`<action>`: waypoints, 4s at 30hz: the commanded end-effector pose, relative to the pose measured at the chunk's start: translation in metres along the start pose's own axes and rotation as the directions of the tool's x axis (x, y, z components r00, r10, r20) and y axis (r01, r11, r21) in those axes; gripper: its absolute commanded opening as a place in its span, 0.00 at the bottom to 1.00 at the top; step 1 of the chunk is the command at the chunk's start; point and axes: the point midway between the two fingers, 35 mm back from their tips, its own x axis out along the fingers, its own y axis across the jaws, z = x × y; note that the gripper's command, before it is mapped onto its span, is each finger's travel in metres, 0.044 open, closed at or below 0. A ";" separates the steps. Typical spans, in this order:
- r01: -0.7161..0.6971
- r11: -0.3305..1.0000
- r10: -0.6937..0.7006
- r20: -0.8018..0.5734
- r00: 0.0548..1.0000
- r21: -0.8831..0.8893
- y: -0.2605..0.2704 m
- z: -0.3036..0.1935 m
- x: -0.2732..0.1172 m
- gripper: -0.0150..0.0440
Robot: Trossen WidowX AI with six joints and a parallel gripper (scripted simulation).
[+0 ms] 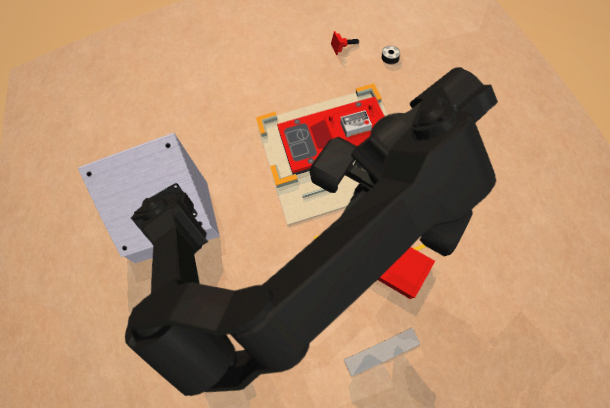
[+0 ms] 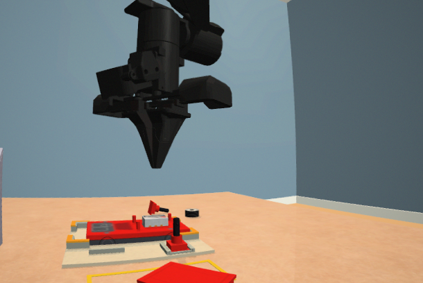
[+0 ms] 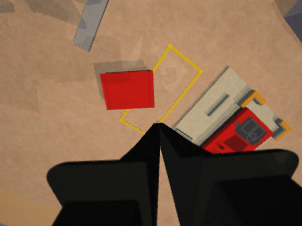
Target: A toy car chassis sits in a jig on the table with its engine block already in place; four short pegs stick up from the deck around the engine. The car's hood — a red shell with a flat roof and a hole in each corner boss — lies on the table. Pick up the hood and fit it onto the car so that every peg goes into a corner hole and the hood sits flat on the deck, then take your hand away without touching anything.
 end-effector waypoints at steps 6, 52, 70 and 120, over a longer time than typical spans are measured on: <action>-0.001 1.000 0.001 -0.003 1.000 -0.004 0.000 -0.001 0.000 0.25; 0.010 0.005 -0.005 0.010 1.000 -1.000 0.051 0.008 0.075 1.00; 0.009 0.005 -0.005 0.009 1.000 -1.000 0.050 0.007 0.091 1.00; 0.011 0.005 -0.002 0.011 1.000 -1.000 0.048 0.007 0.130 1.00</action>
